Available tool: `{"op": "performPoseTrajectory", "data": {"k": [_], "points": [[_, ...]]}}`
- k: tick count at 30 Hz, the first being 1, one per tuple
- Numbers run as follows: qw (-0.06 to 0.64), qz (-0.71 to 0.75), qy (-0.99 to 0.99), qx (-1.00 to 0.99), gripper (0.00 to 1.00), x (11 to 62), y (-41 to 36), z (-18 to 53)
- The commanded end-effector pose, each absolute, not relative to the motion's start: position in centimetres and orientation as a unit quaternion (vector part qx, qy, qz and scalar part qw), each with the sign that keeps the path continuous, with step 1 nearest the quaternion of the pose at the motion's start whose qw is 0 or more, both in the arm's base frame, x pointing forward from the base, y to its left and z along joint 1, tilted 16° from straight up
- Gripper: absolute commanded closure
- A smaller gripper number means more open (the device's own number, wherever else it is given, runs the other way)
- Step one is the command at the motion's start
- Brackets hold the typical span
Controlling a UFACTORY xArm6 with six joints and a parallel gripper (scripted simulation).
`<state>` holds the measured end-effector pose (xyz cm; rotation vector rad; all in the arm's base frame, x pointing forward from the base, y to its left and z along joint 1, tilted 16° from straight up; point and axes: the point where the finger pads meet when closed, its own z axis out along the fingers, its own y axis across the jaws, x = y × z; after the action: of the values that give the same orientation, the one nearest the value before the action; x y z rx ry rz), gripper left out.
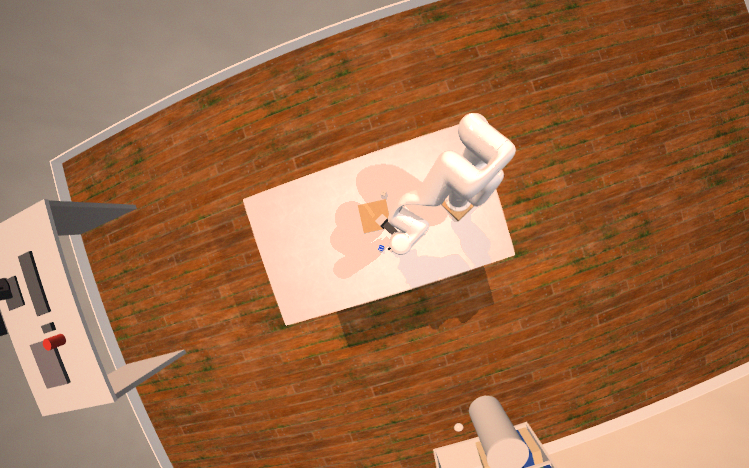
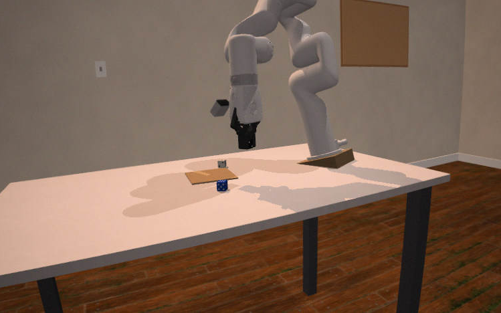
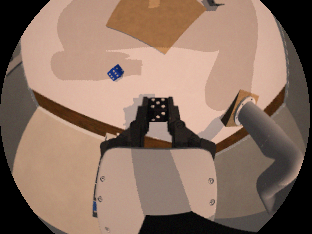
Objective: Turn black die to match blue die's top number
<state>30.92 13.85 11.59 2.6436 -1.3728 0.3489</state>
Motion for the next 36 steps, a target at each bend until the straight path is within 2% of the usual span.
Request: {"op": "performPoseTrajectory", "data": {"k": [1,8,25,36], "points": [[0.069,0.117,-0.457,0.879,0.79,31.0,13.9,11.8],[0.067,0.118,-0.472,0.871,0.79,31.2,13.8,11.8],[0.037,0.129,-0.667,0.733,0.79,33.3,11.7,12.8],[0.009,0.133,-0.805,0.577,0.79,35.0,9.6,13.6]]}}
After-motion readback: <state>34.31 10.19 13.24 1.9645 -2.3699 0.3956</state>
